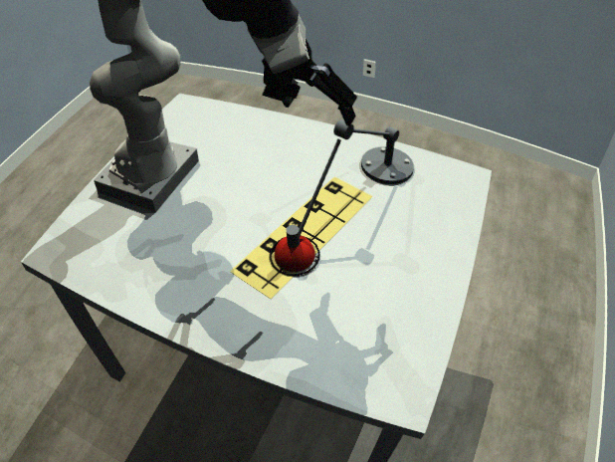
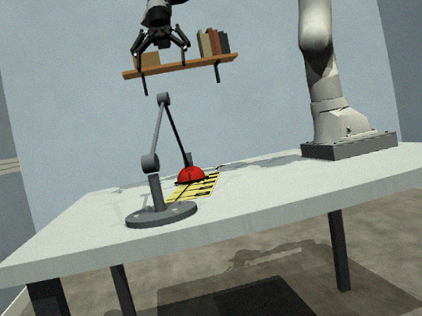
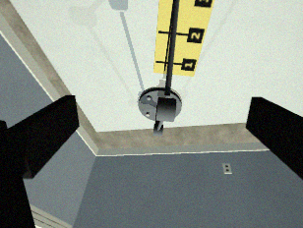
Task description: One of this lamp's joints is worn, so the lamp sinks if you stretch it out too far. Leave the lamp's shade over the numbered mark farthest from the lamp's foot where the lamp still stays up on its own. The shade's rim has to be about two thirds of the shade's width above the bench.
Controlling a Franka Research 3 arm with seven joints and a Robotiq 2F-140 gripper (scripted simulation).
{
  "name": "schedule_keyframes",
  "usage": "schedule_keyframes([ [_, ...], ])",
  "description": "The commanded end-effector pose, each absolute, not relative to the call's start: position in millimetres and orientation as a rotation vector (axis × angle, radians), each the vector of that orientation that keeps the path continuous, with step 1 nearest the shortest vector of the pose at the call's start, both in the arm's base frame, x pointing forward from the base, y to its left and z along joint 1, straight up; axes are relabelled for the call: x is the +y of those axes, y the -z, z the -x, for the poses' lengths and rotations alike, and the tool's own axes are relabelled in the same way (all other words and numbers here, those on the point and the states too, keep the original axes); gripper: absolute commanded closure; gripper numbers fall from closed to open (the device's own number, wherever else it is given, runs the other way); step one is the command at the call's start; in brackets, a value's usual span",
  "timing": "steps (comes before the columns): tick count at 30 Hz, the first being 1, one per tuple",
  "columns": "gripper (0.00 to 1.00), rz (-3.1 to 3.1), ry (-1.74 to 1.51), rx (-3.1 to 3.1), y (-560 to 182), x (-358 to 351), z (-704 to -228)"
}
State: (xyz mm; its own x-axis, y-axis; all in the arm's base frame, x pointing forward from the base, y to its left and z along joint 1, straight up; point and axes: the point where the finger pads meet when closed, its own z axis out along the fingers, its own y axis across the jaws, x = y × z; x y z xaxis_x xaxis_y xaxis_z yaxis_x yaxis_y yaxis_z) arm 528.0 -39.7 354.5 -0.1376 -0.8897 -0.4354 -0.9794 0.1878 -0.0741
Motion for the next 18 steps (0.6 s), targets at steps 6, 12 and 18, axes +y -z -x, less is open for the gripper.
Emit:
schedule_keyframes([
  [6, 0.00, 1.737, -0.317, 2.102, -356.2, -13.3, -533.4],
  [12, 0.00, 1.752, -0.321, 2.092, -356.1, 9.7, -534.4],
  [18, 0.00, 1.761, -0.323, 2.085, -356.0, 25.0, -535.2],
])
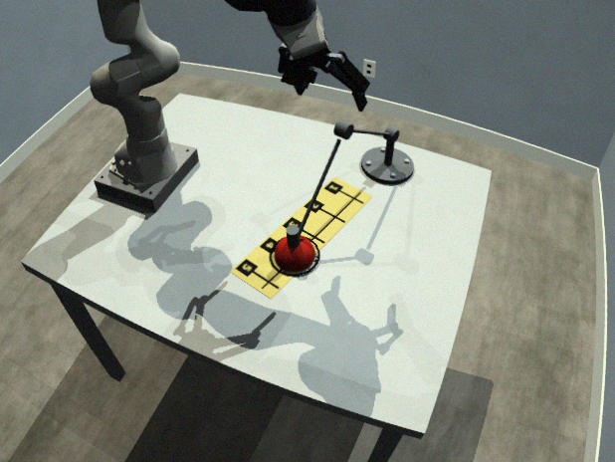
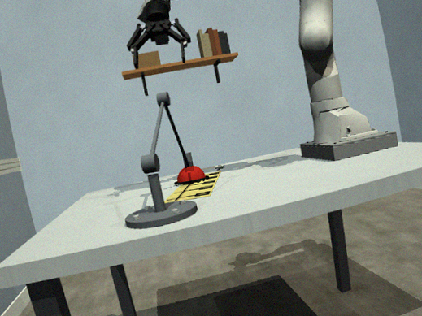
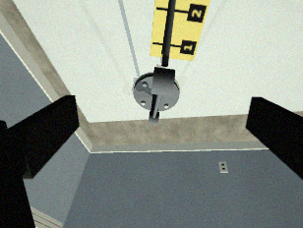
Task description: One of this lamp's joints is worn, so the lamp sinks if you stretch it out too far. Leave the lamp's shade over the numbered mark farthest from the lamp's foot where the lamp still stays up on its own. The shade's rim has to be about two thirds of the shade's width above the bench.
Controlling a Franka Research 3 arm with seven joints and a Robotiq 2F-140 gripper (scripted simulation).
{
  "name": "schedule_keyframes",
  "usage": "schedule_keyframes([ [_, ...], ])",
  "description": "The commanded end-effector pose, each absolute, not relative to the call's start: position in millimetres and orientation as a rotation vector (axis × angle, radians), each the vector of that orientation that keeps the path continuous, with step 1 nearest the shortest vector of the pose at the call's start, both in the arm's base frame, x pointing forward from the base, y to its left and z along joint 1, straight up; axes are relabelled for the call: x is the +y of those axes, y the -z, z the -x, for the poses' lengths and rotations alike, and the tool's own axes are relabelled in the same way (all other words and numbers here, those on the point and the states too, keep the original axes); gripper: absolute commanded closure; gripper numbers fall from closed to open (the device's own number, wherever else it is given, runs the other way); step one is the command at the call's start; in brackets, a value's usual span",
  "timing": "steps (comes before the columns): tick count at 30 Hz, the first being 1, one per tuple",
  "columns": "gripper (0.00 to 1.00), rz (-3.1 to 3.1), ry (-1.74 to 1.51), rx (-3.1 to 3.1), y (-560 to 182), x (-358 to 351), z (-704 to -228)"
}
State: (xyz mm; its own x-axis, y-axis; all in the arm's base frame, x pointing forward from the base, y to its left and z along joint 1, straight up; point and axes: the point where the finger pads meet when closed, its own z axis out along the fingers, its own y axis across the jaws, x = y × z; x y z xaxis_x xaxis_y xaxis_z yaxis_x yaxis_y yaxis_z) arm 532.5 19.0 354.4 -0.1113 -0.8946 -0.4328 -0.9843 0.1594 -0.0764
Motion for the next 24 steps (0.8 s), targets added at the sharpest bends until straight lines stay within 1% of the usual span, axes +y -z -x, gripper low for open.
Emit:
schedule_keyframes([
  [1, 0.00, 1.763, -0.323, 2.084, -356.0, 28.8, -535.4],
  [24, 0.00, 1.810, -0.327, 2.050, -355.4, 108.4, -538.2],
])
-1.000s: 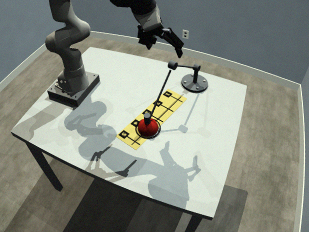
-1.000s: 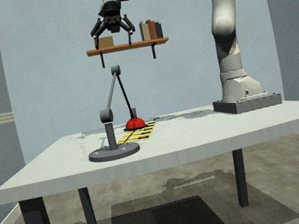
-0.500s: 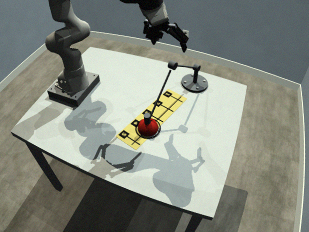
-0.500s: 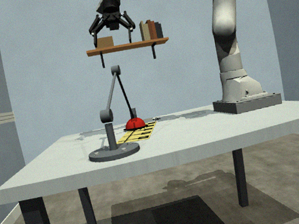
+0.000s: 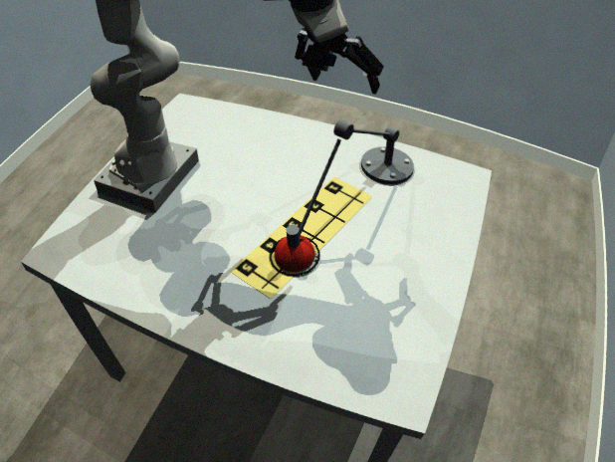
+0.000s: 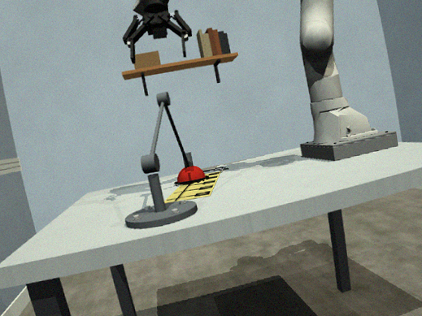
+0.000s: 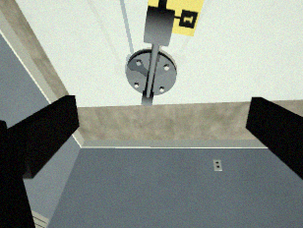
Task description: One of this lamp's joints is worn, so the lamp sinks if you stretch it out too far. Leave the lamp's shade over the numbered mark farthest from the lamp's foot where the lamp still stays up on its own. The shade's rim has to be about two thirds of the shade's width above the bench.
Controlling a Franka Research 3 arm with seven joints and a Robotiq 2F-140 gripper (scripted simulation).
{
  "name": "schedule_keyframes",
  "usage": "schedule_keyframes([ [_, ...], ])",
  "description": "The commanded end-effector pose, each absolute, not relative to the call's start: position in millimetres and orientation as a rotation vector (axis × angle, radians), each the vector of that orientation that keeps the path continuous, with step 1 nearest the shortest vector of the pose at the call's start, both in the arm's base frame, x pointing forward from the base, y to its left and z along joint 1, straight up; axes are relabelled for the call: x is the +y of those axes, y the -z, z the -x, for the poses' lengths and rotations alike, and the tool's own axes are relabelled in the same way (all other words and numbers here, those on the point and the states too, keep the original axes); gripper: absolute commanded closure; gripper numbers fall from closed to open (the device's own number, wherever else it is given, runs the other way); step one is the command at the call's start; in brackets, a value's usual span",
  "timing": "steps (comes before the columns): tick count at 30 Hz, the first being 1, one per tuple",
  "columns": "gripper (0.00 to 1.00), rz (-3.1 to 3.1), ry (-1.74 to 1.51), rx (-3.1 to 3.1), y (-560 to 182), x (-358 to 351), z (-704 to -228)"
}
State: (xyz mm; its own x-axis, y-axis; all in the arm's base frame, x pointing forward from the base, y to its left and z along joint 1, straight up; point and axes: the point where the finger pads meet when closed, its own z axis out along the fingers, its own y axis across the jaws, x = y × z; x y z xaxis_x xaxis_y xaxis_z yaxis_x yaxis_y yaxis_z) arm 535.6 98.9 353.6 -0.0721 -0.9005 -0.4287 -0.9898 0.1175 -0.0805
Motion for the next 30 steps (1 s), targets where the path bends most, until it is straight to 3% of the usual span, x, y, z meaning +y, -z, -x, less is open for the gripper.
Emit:
schedule_keyframes([
  [1, 0.00, 1.812, -0.327, 2.049, -355.4, 112.2, -538.3],
  [30, 0.00, 1.875, -0.281, 2.090, -360.9, 136.6, -559.9],
])
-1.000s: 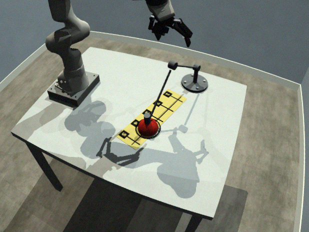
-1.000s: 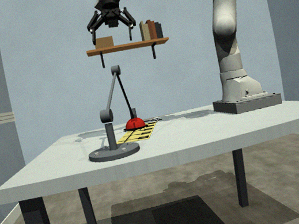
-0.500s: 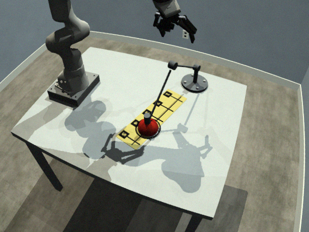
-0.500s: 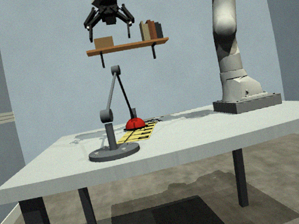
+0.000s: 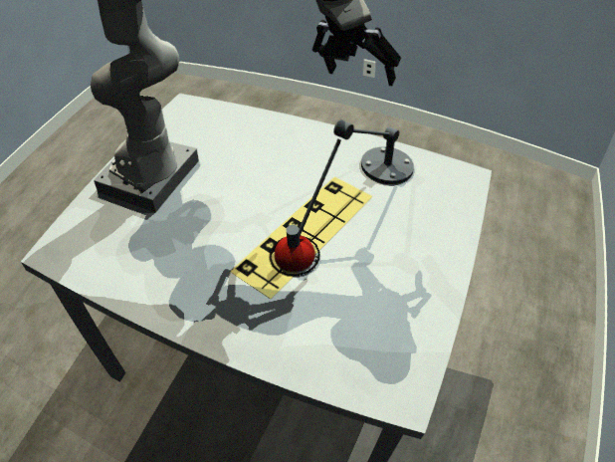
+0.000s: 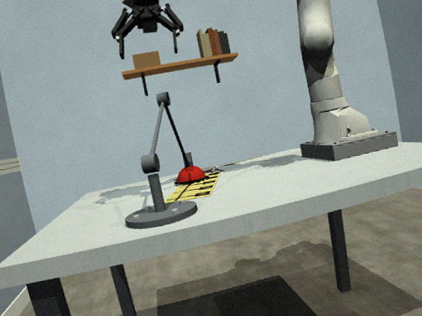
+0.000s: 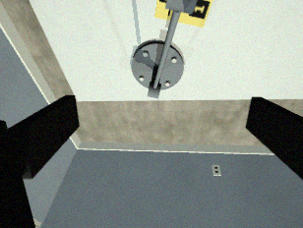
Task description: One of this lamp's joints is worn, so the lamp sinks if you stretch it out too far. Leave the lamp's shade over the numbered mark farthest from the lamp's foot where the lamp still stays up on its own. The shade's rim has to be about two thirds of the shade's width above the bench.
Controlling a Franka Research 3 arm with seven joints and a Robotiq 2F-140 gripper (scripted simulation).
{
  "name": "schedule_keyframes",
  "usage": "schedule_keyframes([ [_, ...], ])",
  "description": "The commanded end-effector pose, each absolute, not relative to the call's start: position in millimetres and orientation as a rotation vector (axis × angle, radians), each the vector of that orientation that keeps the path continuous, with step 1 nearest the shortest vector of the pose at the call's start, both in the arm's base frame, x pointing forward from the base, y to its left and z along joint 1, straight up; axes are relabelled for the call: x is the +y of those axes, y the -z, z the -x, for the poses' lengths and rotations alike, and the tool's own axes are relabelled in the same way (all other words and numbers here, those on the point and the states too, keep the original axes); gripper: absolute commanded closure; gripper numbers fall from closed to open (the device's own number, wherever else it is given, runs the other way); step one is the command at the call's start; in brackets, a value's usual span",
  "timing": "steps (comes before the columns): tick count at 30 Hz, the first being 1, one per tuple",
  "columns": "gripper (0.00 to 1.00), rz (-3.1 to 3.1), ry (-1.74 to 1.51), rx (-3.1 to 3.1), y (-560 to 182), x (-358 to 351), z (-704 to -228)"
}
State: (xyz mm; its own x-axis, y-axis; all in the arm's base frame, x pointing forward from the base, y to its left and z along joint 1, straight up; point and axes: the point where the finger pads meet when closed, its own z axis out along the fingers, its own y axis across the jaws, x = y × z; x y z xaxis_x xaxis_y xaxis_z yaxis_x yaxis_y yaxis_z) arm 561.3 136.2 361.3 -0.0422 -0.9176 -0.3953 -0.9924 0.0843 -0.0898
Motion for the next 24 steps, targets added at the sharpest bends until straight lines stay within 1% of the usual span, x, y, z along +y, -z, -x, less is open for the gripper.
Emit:
schedule_keyframes([
  [1, 0.00, 1.879, -0.271, 2.106, -360.9, 136.6, -559.8],
  [24, 0.00, 1.983, -0.030, 2.329, -363.0, 140.5, -561.3],
])
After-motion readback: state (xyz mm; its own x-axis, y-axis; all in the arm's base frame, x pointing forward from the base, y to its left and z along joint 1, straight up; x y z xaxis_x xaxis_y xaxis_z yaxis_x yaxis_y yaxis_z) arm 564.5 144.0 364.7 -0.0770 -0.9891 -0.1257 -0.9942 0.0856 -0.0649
